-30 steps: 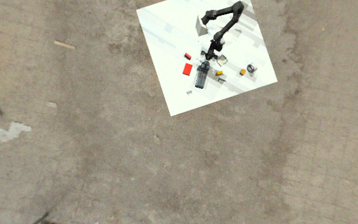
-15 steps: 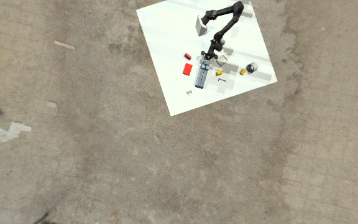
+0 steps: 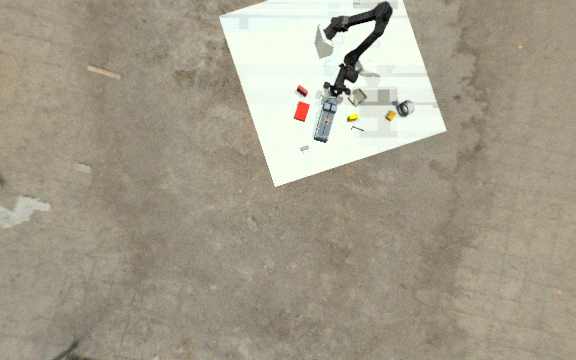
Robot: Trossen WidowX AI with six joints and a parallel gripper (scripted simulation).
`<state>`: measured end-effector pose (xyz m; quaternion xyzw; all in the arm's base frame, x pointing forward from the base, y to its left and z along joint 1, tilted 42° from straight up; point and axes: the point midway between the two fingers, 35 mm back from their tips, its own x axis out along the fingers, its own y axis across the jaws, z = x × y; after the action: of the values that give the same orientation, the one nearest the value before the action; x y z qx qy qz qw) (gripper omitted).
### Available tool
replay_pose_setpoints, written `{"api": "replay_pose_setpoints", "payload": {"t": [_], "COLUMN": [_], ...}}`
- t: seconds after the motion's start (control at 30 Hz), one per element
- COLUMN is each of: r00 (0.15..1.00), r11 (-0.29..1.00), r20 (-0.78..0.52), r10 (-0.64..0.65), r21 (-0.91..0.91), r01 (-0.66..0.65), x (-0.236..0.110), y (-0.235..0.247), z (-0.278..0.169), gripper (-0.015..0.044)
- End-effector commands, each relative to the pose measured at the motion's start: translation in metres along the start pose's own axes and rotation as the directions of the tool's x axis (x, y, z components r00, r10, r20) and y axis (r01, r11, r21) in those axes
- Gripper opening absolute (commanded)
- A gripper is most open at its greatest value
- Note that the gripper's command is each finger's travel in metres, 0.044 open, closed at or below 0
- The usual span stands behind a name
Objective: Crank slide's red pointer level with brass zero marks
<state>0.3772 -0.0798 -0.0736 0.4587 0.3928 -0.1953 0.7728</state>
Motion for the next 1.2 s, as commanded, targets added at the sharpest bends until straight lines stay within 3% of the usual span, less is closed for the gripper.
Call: {"api": "replay_pose_setpoints", "payload": {"t": [0.0,1.17], "r00": [1.0,1.0], "r11": [1.0,1.0], "r20": [0.002,0.002], "r10": [0.022,0.022], "r21": [-0.006,-0.006], "r01": [-0.022,-0.022], "x": [-0.0019,-0.0037], "y": [0.009,0.0116], "z": [0.0015,0.0029], "gripper": [0.0,0.0]}}
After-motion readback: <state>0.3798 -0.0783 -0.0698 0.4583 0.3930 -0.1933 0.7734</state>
